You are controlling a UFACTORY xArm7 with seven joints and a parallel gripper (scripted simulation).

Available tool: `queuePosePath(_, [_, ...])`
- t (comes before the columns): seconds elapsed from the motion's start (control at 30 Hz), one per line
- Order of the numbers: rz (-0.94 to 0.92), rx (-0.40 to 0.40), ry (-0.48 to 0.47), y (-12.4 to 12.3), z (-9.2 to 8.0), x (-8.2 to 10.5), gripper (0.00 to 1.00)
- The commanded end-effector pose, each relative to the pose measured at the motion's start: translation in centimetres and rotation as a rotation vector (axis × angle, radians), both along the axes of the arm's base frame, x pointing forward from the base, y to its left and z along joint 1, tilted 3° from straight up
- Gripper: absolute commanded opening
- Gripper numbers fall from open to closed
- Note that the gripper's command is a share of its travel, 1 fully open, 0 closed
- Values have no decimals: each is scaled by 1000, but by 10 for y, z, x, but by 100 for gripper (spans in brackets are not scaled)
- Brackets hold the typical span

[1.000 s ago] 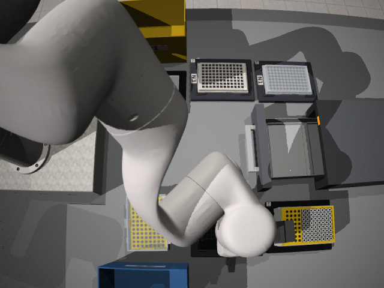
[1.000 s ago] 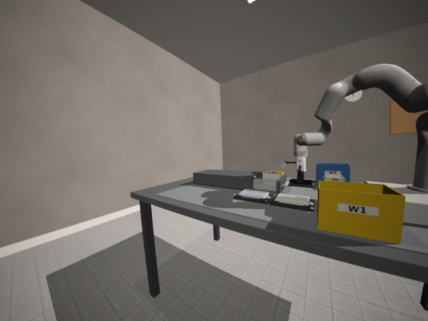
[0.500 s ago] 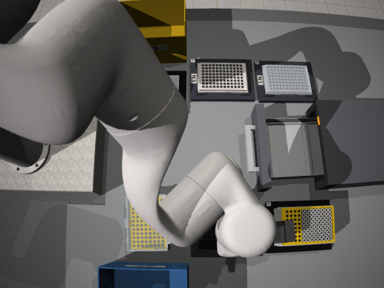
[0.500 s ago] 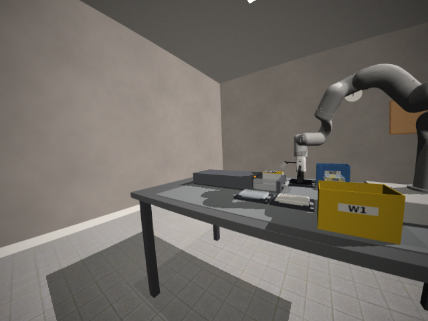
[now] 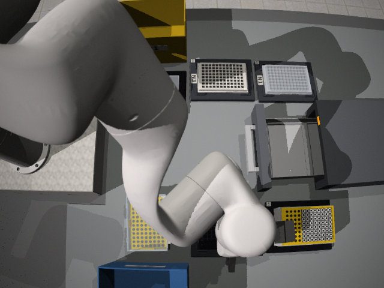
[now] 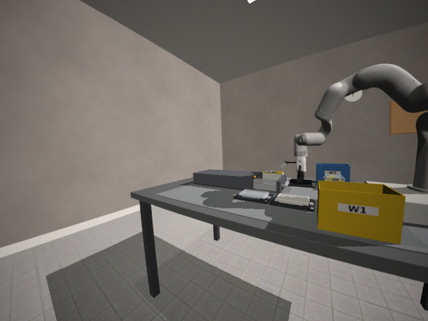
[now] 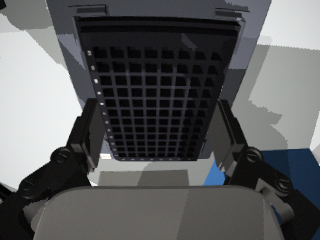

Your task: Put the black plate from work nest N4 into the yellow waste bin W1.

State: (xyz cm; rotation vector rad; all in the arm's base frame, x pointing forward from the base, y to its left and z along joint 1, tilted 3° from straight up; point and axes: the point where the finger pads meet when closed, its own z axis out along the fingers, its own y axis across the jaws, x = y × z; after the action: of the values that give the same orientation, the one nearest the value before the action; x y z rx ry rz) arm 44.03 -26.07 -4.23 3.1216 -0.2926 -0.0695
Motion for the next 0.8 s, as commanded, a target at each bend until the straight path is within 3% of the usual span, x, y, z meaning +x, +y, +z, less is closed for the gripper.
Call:
queuePosePath(0.0, [0,-2,-4,-1,2,2,0])
queuePosePath(0.77, [0,-2,-4,-1,9,2,0])
